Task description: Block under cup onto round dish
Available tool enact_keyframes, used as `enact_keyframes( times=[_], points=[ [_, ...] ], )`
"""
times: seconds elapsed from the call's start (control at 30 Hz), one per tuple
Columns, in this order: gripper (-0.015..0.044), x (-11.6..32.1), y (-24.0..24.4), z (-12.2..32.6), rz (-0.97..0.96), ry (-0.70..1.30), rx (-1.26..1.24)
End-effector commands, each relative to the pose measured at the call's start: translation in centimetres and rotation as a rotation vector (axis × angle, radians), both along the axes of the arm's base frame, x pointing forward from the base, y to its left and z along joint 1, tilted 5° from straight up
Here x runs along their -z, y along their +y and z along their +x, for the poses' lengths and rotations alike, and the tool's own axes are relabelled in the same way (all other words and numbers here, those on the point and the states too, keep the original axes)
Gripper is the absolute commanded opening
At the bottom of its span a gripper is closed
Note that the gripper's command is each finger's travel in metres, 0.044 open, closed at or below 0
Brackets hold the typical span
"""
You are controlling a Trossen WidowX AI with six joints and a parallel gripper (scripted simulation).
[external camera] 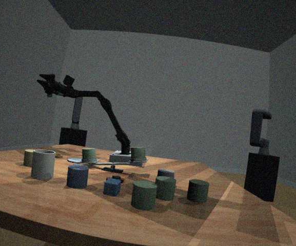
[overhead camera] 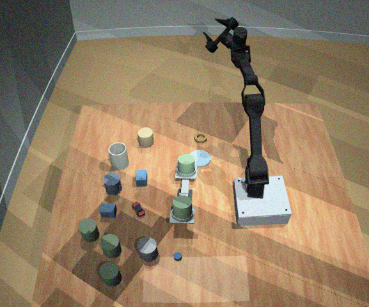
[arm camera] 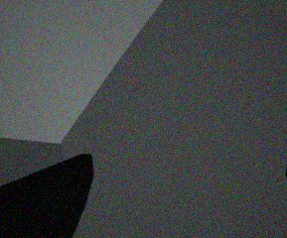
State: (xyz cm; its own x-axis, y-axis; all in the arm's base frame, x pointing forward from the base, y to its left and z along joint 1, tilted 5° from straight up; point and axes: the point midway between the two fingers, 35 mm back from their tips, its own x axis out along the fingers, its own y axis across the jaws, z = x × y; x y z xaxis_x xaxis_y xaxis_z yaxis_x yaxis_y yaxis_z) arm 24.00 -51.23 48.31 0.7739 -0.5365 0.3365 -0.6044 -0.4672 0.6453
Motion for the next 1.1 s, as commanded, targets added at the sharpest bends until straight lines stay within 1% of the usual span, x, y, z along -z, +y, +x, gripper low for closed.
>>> enact_keyframes(
  times=[0.0, 0.03, 0.13, 0.4, 0.73, 1.07],
  points=[
    [0.0426, 0.0, 0.1, 0.1, -0.005, 0.003, 0.0],
    [0.044, -0.1, 0.2, 0.2, -0.018, 0.01, 0.001],
    [0.044, -0.3, 1.5, 1.4, -0.08, 0.051, 0.001],
    [0.044, -0.6, 6.1, 6.2, -0.117, 0.131, -0.018],
    [0.044, -0.3, 12.7, 11.1, -0.171, 0.248, -0.051],
    [0.044, 0.7, 20.0, 14.3, -0.248, 0.381, -0.097]
  ],
)
